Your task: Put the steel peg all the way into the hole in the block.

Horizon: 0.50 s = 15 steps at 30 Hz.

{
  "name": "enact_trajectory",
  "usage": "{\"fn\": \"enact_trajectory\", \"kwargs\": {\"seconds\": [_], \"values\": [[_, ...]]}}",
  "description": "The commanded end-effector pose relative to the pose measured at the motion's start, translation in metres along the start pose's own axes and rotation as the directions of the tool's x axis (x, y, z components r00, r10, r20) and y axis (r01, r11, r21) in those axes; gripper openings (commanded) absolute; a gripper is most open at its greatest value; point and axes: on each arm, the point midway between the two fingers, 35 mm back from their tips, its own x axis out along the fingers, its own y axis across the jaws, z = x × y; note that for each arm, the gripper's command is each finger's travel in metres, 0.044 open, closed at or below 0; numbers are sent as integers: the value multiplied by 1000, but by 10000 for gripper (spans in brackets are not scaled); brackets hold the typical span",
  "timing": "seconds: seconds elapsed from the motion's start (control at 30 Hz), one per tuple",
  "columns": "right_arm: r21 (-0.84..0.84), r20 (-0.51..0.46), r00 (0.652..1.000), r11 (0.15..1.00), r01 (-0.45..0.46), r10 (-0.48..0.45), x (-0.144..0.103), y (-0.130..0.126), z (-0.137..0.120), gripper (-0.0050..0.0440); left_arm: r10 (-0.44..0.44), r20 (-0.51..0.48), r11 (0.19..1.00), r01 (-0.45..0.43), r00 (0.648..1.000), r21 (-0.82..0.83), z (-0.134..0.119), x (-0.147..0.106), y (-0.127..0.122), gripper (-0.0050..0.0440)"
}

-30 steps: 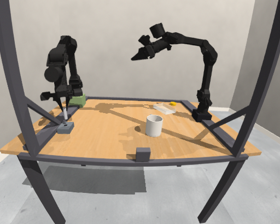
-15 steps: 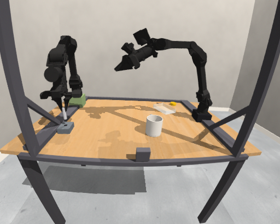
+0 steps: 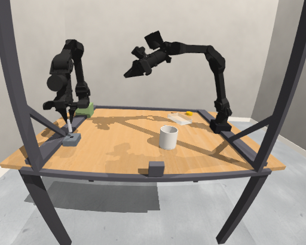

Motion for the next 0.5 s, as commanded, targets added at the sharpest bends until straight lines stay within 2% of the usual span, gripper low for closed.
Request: {"fn": "enact_trajectory", "kwargs": {"seconds": [0.0,0.47], "values": [[3,39,999,1000,4,-4,-13,-1,15,200,-1,-2,1000,1,1000,-2,-1,13,-1,-50],[3,39,999,1000,4,-4,-13,-1,15,200,-1,22,1000,1,1000,-2,3,8,-1,-50]]}}
